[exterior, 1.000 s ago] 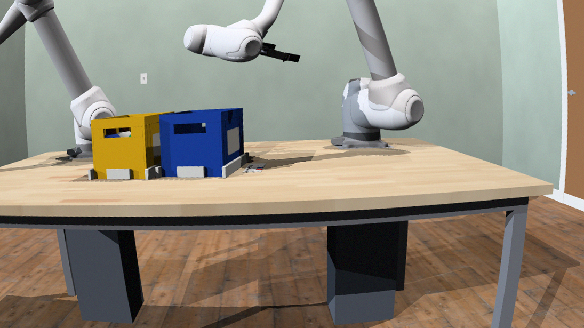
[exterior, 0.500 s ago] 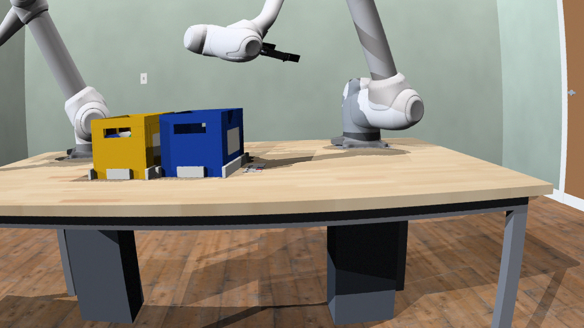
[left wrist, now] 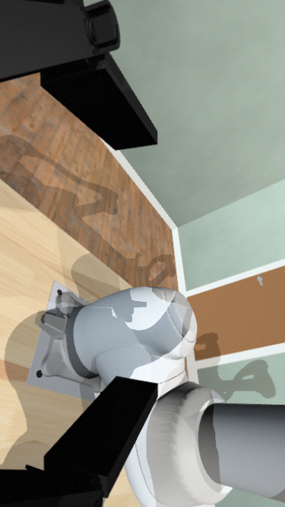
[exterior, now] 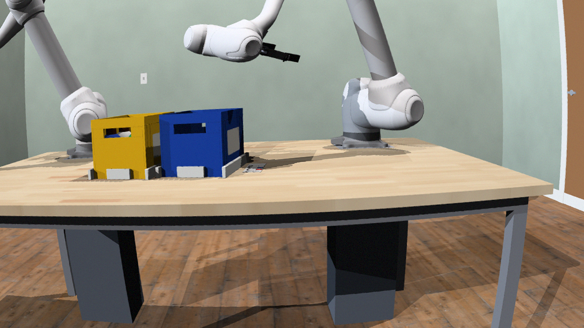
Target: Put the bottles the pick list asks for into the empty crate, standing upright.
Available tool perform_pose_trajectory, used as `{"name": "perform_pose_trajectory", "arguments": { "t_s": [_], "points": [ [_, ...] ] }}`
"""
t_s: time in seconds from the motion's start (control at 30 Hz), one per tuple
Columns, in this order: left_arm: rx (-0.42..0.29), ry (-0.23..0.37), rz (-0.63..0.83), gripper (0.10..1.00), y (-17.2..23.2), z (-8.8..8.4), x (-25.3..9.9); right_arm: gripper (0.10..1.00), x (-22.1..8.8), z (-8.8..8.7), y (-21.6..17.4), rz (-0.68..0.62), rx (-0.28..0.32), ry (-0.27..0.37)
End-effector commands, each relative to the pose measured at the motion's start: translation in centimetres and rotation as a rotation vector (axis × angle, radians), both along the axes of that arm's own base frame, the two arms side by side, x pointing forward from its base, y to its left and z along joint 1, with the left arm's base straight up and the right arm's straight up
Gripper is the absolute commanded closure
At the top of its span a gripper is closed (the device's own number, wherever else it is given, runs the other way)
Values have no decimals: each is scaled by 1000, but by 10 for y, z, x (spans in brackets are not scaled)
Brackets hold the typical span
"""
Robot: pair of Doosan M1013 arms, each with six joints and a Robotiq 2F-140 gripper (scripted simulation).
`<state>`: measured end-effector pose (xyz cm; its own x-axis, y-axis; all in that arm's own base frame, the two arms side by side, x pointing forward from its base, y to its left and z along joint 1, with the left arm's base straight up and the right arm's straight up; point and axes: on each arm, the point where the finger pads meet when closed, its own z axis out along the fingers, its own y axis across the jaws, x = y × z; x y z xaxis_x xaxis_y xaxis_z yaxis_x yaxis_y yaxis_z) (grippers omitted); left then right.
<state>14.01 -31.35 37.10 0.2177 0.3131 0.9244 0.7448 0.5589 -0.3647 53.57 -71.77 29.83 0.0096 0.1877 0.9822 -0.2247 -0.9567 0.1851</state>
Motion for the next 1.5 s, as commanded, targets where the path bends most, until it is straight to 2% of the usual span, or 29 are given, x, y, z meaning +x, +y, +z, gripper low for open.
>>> {"name": "perform_pose_trajectory", "arguments": {
  "t_s": [0.0, 0.47, 1.0, 1.47],
  "points": [
    [-1, -1, 0, 98, 0, 0, 0, 98, -10, 1, -7, -13, -2, -1],
    [-1, -1, 0, 98, 0, 0, 0, 98, -53, 1, -37, -72, -2, -1],
    [-1, -1, 0, 98, 0, 0, 0, 98, -75, 1, -51, -101, -2, -1],
    [-1, -1, 0, 98, 0, 0, 0, 98, -80, 1, -54, -107, -2, -1]
  ]
}}
